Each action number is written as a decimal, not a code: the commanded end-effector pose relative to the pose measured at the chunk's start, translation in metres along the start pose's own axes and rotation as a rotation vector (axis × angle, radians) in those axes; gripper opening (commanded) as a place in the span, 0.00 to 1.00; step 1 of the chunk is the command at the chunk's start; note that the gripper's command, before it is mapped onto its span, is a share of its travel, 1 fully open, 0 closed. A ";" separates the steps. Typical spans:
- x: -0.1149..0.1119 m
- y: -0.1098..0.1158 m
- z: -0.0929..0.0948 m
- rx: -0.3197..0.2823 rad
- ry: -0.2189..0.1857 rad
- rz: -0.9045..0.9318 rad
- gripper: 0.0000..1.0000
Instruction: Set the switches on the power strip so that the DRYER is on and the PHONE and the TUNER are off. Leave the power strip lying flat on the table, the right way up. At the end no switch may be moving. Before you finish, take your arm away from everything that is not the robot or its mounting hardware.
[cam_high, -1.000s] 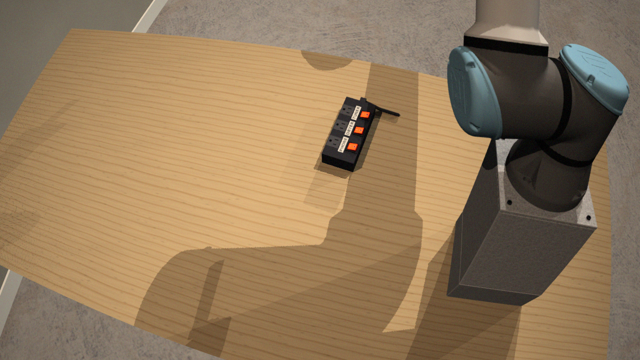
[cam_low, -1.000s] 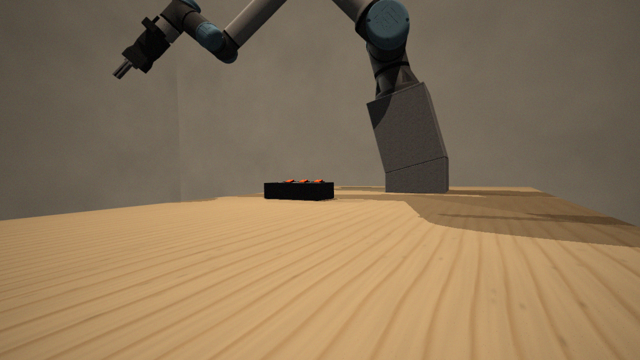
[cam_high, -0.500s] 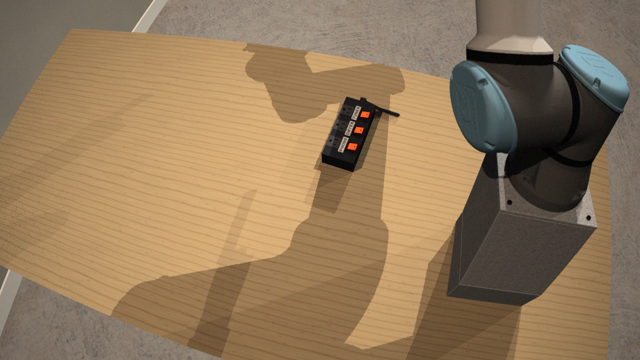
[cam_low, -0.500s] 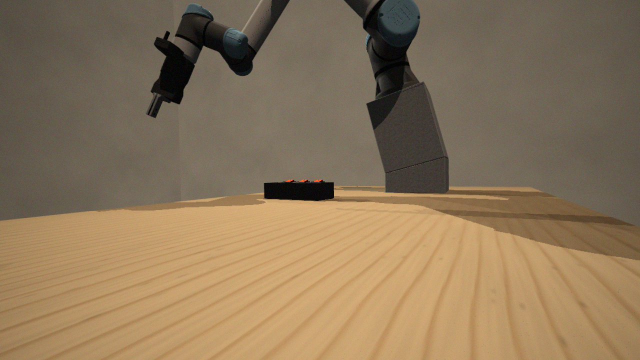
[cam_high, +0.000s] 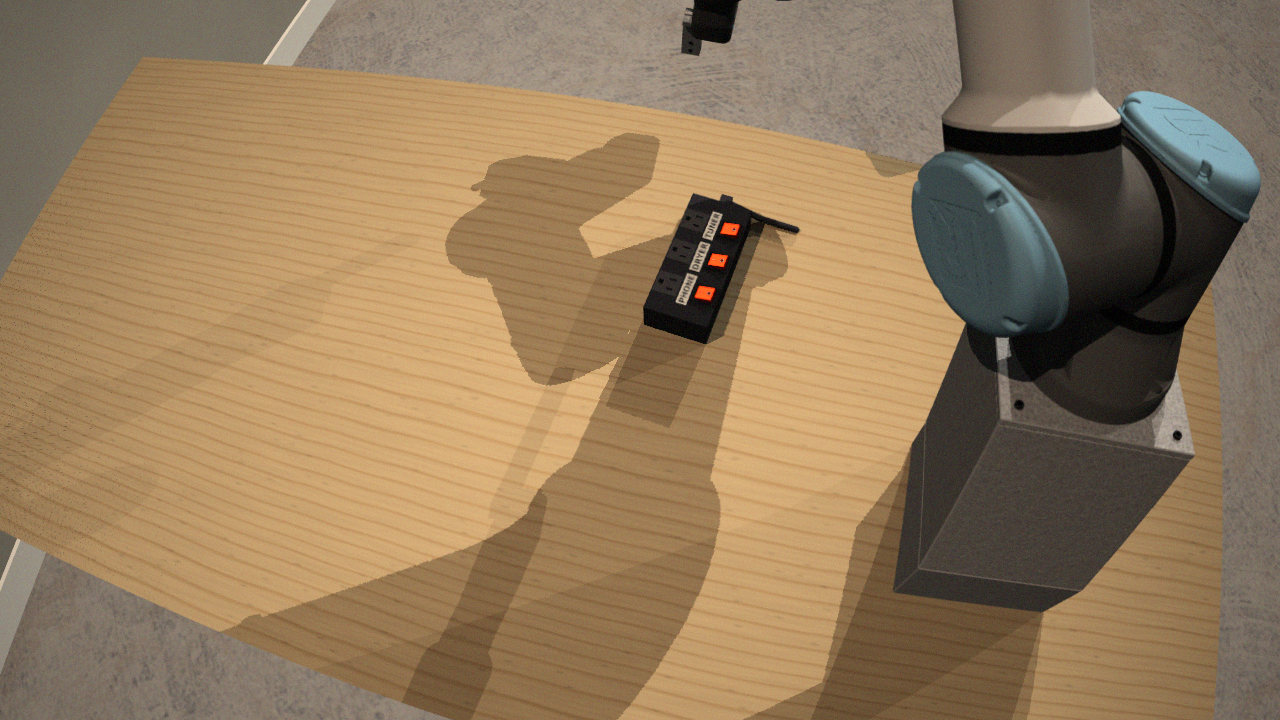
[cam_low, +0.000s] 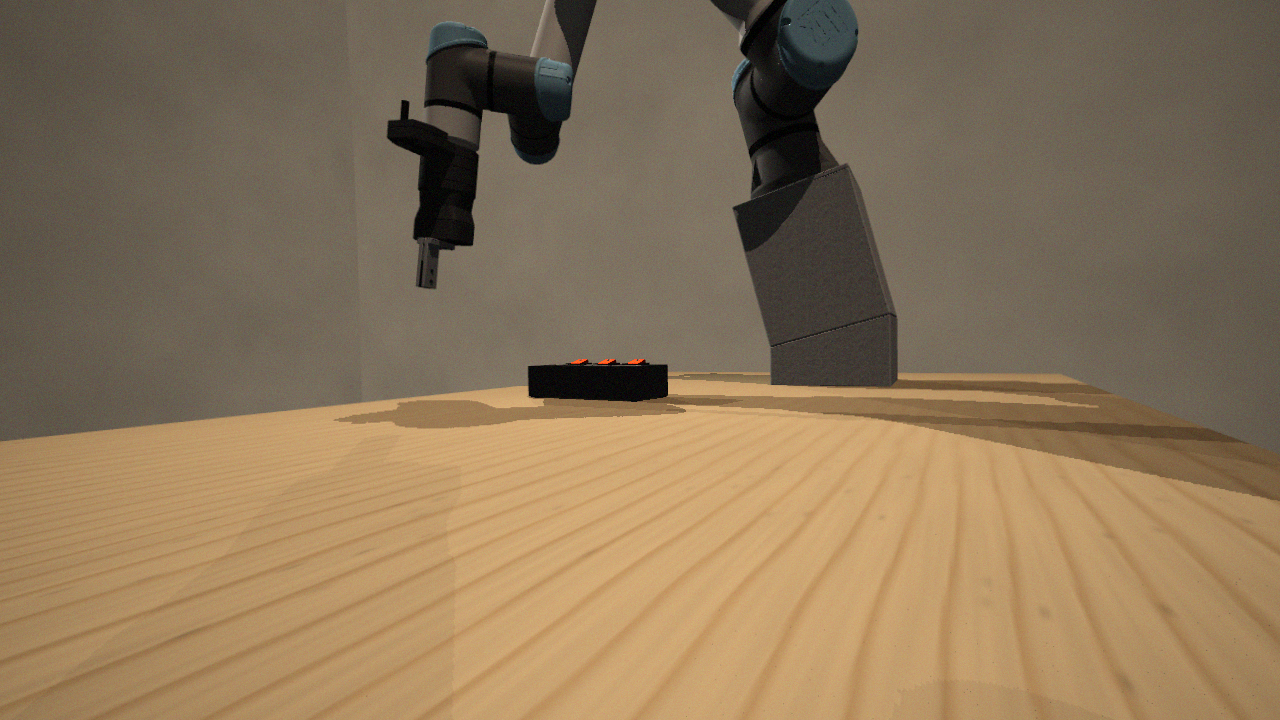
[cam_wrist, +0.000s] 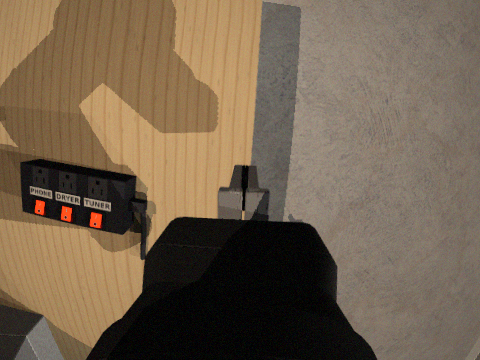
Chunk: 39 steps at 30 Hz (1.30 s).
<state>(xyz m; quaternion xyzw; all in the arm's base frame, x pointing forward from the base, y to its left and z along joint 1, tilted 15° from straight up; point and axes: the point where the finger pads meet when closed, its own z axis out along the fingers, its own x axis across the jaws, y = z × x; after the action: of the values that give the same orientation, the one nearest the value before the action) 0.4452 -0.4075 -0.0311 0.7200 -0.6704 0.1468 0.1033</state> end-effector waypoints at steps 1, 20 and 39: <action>-0.064 0.021 0.009 -0.075 -0.051 0.075 0.00; -0.220 0.114 0.009 -0.326 -0.104 0.243 0.00; -0.248 0.139 0.004 -0.382 -0.098 0.273 0.00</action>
<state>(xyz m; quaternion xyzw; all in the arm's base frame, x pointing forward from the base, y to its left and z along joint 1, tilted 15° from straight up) 0.2933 -0.1884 -0.1283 0.5968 -0.7810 -0.0053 0.1838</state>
